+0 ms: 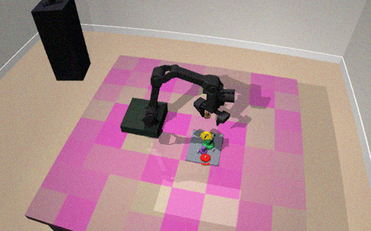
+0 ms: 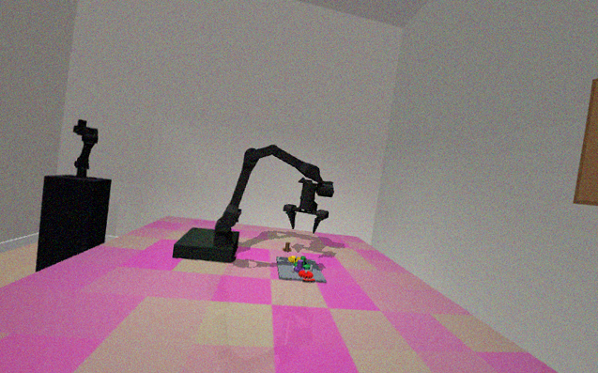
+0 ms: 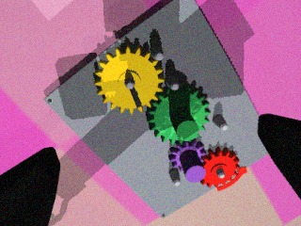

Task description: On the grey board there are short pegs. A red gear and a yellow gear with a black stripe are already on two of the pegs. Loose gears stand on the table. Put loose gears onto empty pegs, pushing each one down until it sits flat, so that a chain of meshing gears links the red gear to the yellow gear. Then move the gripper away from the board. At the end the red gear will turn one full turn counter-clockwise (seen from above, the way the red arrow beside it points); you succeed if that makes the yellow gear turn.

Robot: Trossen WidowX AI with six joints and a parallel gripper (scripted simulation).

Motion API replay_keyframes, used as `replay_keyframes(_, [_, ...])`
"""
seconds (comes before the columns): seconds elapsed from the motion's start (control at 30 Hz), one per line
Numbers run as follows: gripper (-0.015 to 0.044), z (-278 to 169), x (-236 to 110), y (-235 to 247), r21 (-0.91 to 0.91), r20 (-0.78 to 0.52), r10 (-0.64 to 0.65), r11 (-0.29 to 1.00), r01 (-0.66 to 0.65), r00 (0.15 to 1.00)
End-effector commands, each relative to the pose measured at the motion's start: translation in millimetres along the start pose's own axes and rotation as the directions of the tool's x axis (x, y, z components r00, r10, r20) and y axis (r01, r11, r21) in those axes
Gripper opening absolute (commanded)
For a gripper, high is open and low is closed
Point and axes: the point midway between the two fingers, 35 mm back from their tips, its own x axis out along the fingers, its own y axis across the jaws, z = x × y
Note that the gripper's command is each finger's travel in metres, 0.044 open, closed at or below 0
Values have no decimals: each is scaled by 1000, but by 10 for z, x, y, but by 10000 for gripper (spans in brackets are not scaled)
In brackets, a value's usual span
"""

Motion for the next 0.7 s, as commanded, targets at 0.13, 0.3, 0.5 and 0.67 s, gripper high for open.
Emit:
replay_keyframes(0.13, [440, 926, -179, 899, -15, 18, 13, 1000, -12, 1000])
replay_keyframes(0.3, [440, 1288, -282, 1623, -16, 16, 22, 1000, -22, 1000])
replay_keyframes(0.5, [440, 1426, -351, 2167, -16, 11, 26, 1000, -26, 1000])
replay_keyframes(0.67, [440, 1426, -351, 2167, -16, 11, 26, 1000, -26, 1000])
